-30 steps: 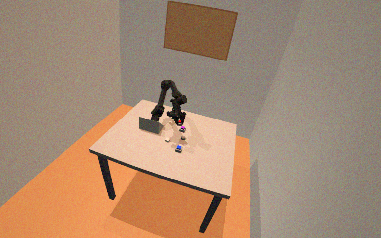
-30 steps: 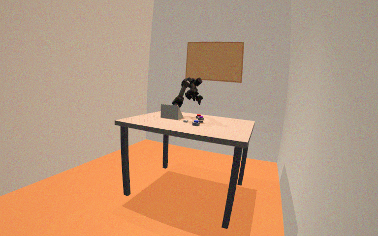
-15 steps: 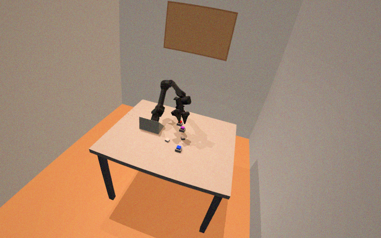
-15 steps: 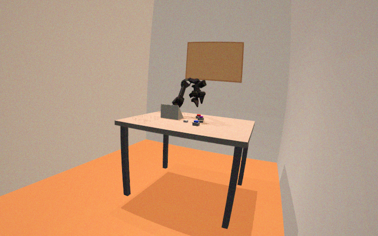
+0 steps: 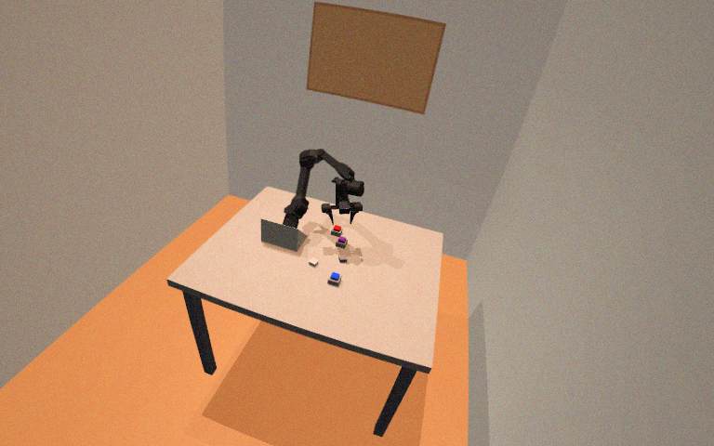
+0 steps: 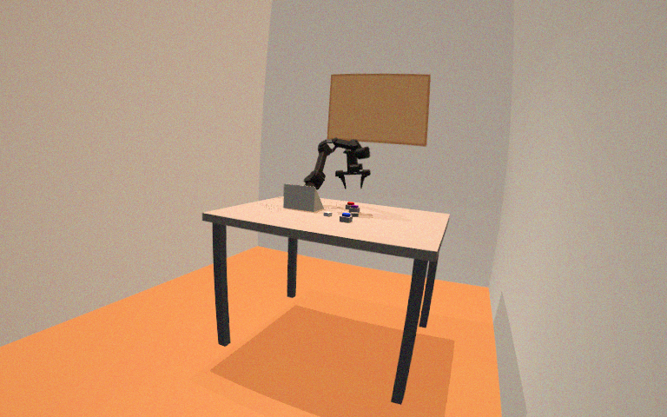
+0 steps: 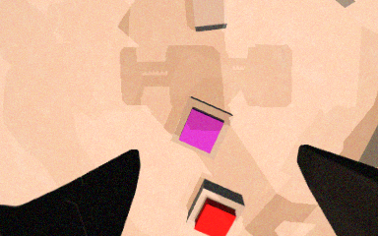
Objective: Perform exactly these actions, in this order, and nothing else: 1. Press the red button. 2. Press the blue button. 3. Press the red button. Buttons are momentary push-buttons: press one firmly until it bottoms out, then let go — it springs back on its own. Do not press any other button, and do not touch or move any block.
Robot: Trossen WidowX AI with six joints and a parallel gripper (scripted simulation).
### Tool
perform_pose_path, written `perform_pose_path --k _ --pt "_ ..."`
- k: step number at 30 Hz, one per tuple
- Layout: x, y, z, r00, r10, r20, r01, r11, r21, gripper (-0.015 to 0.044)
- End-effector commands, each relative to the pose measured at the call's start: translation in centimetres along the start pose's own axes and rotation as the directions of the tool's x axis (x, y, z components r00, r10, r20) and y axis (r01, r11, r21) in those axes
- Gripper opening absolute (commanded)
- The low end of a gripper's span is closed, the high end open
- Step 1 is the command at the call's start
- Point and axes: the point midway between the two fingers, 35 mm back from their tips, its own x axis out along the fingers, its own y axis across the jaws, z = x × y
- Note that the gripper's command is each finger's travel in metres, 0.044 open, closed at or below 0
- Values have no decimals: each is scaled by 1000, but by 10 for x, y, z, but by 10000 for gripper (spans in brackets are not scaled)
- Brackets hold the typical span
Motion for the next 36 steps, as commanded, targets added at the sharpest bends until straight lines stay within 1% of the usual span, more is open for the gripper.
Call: perform_pose_path --k 1,4,5,19,21,24,26,33,34,36 --pt "-14 6 -74 983 -67 -173 -96 611 -786 400" --pt "-17 5 -90 974 -91 -209 -149 438 -886 400" --pt "-17 5 -91 973 -94 -213 -155 418 -895 400" --pt "-17 5 -92 972 -94 -213 -156 416 -896 400" --pt "-9 5 -93 973 -95 -211 -154 416 -896 348" --pt "26 2 -100 973 -94 -210 -154 415 -897 269" --pt "41 -1 -105 972 -92 -214 -158 415 -896 216" --pt "42 -1 -105 972 -92 -215 -159 415 -896 32" --pt "42 -1 -105 972 -92 -215 -159 415 -896 20" --pt "42 -1 -105 972 -92 -215 -159 415 -896 20"
